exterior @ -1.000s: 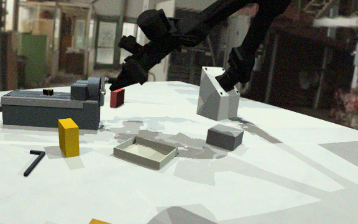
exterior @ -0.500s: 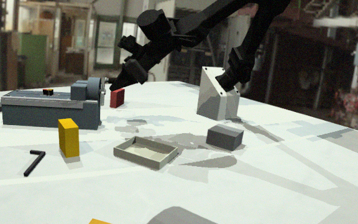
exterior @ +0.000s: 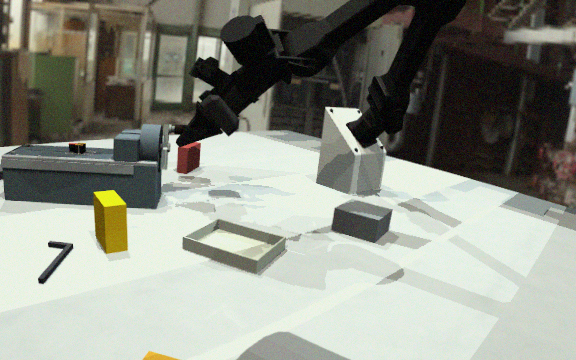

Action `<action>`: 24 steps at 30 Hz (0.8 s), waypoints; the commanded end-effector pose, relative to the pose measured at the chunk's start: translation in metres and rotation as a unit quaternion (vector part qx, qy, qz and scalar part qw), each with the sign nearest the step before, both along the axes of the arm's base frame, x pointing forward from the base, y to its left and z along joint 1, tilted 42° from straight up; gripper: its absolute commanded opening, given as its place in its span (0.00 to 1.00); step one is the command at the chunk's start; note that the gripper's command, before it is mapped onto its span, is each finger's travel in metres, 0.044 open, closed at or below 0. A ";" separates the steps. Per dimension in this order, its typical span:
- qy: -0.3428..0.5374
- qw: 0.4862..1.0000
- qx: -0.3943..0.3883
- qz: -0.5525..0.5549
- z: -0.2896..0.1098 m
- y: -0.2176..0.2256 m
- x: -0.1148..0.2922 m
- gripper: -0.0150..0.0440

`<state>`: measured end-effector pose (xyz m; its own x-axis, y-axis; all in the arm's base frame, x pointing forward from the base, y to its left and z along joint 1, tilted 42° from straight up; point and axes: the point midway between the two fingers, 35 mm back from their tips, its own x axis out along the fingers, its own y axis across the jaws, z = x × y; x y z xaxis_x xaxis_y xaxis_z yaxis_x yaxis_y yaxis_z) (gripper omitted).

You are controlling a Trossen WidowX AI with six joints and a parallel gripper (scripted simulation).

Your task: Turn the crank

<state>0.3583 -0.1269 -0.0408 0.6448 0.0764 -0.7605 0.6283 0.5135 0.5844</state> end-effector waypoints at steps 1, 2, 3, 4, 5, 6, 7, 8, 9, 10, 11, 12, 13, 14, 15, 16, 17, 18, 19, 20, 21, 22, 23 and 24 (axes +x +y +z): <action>0.010 1.000 -0.002 -0.006 -0.007 -0.003 -0.005 0.25; 0.010 1.000 -0.002 -0.006 -0.007 -0.003 -0.006 0.25; 0.010 1.000 -0.002 -0.006 -0.007 -0.003 -0.006 0.25; 0.010 1.000 -0.002 -0.006 -0.007 -0.003 -0.006 0.25; 0.010 1.000 -0.002 -0.006 -0.007 -0.003 -0.006 0.25; 0.010 1.000 -0.002 -0.006 -0.007 -0.003 -0.006 0.25; 0.010 1.000 -0.002 -0.006 -0.008 -0.003 -0.006 0.25; 0.010 1.000 -0.002 -0.006 -0.008 -0.003 -0.006 0.25; 0.010 1.000 -0.002 -0.006 -0.008 -0.003 -0.006 0.25; 0.010 1.000 -0.002 -0.006 -0.008 -0.003 -0.006 0.25; 0.010 1.000 -0.002 -0.006 -0.008 -0.003 -0.006 0.25; 0.010 1.000 -0.002 -0.006 -0.008 -0.003 -0.006 0.25; 0.010 1.000 -0.002 -0.006 -0.008 -0.003 -0.006 0.25; 0.010 1.000 -0.002 -0.006 -0.008 -0.003 -0.006 0.25; 0.010 1.000 -0.002 -0.006 -0.008 -0.003 -0.006 0.25; 0.010 1.000 -0.002 -0.006 -0.009 -0.003 -0.006 0.25; 0.010 1.000 -0.002 -0.006 -0.009 -0.003 -0.006 0.25; 0.010 1.000 -0.002 -0.006 -0.009 -0.003 -0.006 0.25; 0.010 1.000 -0.002 -0.006 -0.009 -0.003 -0.006 0.25; 0.010 1.000 -0.002 -0.006 -0.009 -0.003 -0.006 0.25; 0.010 1.000 -0.002 -0.006 -0.009 -0.003 -0.007 0.25; 0.010 1.000 -0.002 -0.006 -0.009 -0.003 -0.007 0.25; 0.010 1.000 -0.002 -0.006 -0.010 -0.003 -0.007 0.25; 0.010 1.000 -0.002 -0.006 -0.010 -0.003 -0.007 0.25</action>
